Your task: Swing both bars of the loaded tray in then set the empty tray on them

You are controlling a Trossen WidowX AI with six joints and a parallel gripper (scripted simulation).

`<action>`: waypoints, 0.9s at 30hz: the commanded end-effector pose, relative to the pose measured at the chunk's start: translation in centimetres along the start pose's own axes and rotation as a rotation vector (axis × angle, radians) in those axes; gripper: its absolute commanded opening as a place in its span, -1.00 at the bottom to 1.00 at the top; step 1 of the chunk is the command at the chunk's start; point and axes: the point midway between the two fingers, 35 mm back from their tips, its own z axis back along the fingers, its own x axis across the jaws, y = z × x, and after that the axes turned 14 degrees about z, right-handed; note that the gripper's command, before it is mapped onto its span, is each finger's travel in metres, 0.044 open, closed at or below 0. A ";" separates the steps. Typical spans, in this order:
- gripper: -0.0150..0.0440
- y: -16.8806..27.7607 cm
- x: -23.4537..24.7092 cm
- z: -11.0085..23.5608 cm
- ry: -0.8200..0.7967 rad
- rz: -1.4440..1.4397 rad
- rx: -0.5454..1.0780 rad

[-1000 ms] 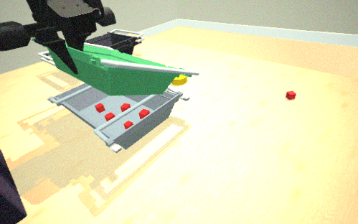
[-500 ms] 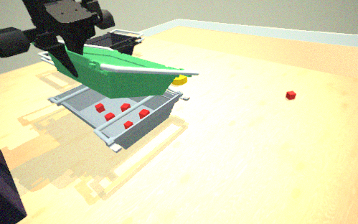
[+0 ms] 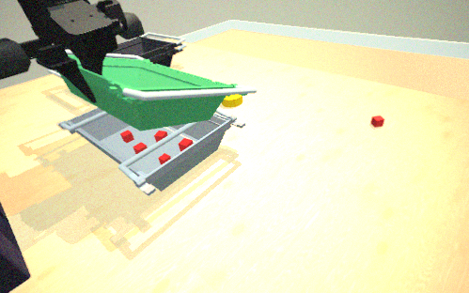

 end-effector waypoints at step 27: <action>-0.49 0.3 -1.2 -2.1 0.010 0.001 0.001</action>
